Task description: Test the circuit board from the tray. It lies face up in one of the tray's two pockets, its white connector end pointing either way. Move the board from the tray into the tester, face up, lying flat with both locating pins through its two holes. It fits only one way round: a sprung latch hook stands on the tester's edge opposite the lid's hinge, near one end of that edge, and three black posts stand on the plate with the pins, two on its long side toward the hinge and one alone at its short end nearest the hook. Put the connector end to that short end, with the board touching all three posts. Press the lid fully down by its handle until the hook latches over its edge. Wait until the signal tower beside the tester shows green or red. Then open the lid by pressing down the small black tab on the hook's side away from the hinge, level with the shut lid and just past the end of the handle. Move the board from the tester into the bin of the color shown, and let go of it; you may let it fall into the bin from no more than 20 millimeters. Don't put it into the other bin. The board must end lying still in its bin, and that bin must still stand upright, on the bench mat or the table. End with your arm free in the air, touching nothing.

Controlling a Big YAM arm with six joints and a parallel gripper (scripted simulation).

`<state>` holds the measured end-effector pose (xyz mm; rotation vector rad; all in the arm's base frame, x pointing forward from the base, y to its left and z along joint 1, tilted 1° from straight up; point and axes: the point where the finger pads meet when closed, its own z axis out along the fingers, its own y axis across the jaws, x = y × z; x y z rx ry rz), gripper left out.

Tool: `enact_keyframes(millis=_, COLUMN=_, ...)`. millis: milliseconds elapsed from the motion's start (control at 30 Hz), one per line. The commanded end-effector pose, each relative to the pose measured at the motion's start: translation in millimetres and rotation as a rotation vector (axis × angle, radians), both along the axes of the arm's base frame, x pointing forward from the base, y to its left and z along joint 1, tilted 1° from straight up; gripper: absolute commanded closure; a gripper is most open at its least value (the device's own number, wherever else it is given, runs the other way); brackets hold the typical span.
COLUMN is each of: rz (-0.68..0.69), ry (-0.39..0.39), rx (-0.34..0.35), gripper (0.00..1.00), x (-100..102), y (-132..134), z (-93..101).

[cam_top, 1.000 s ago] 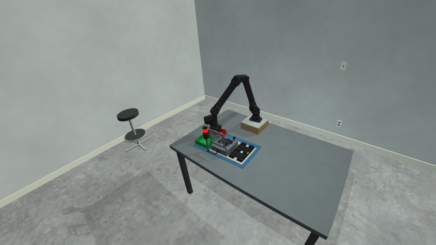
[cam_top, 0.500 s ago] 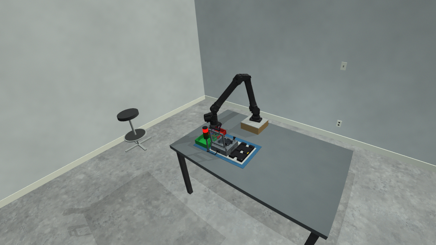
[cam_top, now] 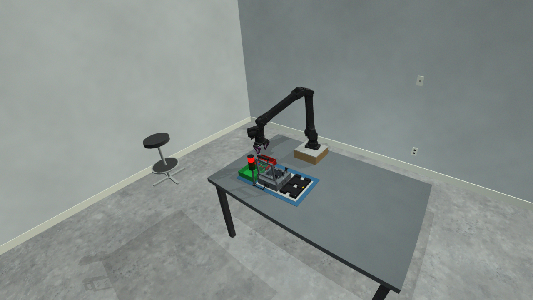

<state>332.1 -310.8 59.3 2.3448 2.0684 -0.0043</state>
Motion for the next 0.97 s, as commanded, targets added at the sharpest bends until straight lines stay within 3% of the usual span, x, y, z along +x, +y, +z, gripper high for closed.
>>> enact_keyframes(millis=0, rz=0.005, ry=-0.017, rx=-0.019, gripper=0.08, x=14, y=-3, z=23.7)
enact_keyframes(millis=33, rz=0.005, ry=-0.037, rx=-0.037, gripper=0.08, x=18, y=-6, z=36.9)
enact_keyframes(millis=200, rz=0.005, ry=-0.037, rx=-0.037, gripper=0.08, x=18, y=-6, z=40.2)
enact_keyframes(millis=233, rz=0.005, ry=-0.031, rx=-0.031, gripper=0.0, x=16, y=-4, z=36.1)
enact_keyframes(millis=333, rz=0.005, ry=-0.01, rx=-0.013, gripper=0.0, x=12, y=-1, z=24.2)
enact_keyframes(millis=933, rz=0.005, ry=-0.01, rx=-0.013, gripper=0.0, x=12, y=-1, z=24.2)
